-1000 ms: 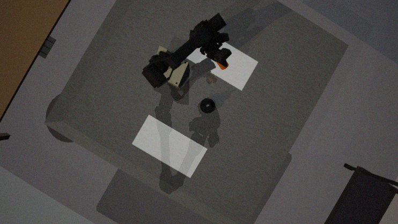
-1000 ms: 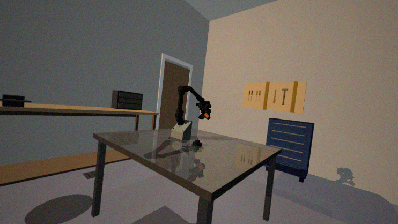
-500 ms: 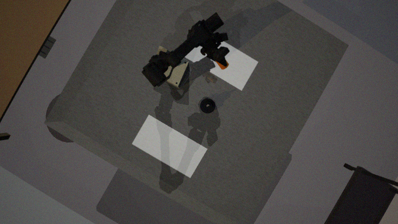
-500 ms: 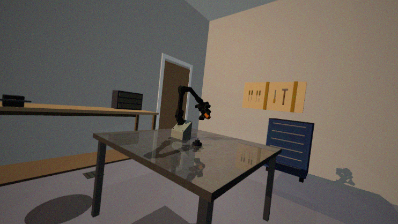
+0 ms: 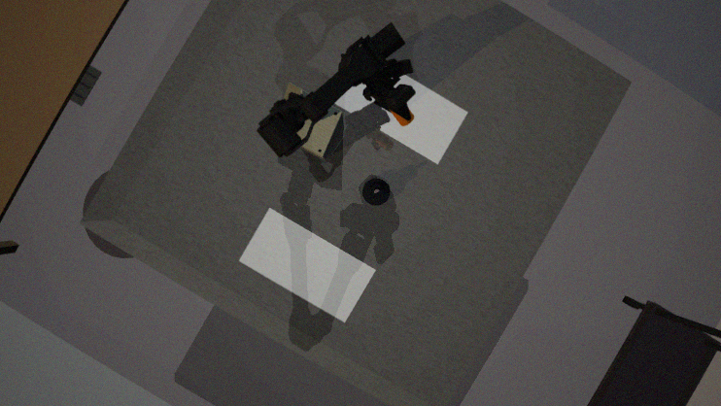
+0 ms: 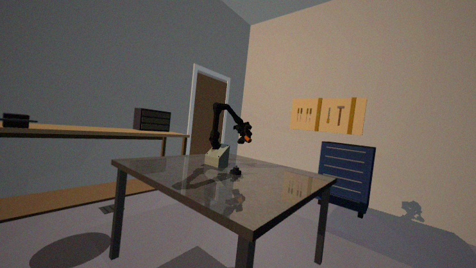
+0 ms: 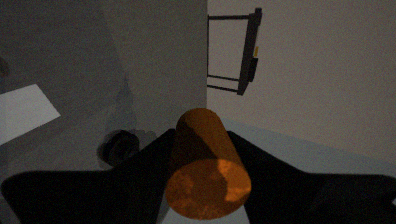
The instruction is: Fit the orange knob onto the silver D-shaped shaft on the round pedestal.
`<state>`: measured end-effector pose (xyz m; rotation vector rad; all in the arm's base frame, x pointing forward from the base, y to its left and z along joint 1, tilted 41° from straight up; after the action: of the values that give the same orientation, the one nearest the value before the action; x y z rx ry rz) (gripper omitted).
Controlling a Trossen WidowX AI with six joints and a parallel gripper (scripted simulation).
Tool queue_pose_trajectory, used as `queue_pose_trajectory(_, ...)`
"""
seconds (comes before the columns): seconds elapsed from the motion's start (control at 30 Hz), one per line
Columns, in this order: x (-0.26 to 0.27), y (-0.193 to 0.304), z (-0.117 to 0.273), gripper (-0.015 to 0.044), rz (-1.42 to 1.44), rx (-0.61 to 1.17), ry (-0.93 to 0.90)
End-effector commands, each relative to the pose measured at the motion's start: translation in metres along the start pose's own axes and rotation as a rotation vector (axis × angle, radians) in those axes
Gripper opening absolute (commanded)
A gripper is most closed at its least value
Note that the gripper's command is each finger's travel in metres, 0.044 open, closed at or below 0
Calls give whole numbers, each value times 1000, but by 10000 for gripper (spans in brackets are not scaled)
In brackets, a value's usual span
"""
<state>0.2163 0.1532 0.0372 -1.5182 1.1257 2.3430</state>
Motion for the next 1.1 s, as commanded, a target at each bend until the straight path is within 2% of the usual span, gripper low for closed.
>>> queue_pose_trajectory(0.0,-1,0,0,0,-6,-1,1)
queue_pose_trajectory(0.63,2,0,-2,0,-5,0,-2)
queue_pose_trajectory(1.07,-2,0,-25,0,-5,39,-302)
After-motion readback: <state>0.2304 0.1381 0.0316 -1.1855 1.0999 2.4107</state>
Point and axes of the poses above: the point midway between the two fingers, 35 mm back from their tips, its own z axis back along the fingers, its own x axis across the jaws, y = z × x, the point moved 7 cm from there along z, back along the fingers, and after that the axes turned 7 degrees about -z, right-handed, at the moved point
